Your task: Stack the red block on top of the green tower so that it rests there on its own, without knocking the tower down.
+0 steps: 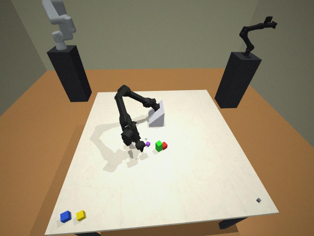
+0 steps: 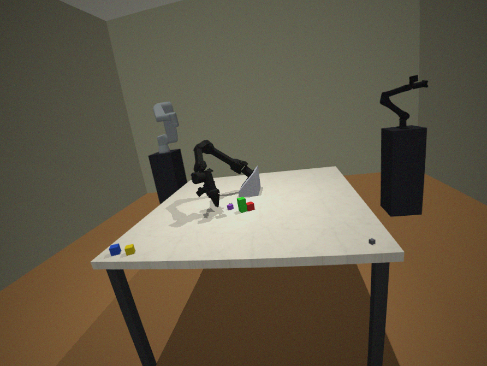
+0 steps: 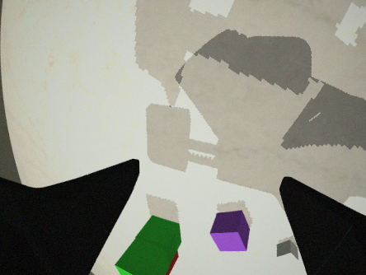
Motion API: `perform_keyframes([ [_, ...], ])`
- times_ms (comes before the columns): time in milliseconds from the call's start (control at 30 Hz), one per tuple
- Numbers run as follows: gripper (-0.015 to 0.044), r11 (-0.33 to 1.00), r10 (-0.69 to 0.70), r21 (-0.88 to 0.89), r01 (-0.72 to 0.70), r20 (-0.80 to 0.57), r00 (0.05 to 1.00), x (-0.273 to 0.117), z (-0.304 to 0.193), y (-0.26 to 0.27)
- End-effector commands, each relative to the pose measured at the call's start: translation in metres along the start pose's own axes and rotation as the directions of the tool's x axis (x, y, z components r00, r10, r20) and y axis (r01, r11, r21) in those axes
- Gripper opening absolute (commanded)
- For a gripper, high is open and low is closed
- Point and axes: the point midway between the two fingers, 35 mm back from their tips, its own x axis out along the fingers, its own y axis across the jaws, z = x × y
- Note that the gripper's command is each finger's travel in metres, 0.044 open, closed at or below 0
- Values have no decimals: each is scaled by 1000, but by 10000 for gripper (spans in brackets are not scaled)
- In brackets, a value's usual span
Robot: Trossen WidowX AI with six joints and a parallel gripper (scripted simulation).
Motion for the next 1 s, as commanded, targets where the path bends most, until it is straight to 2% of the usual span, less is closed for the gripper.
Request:
perform_keyframes([
  [0,440,1000,-18,-24,18,-26,999,0,-28,22],
  [400,440,986,-140,-94,135,-48,989,-11,-121,66],
  [733,440,953,-273,-119,280,68,959,-26,-199,78],
  [967,440,950,-279,-119,288,81,957,-26,-204,78],
])
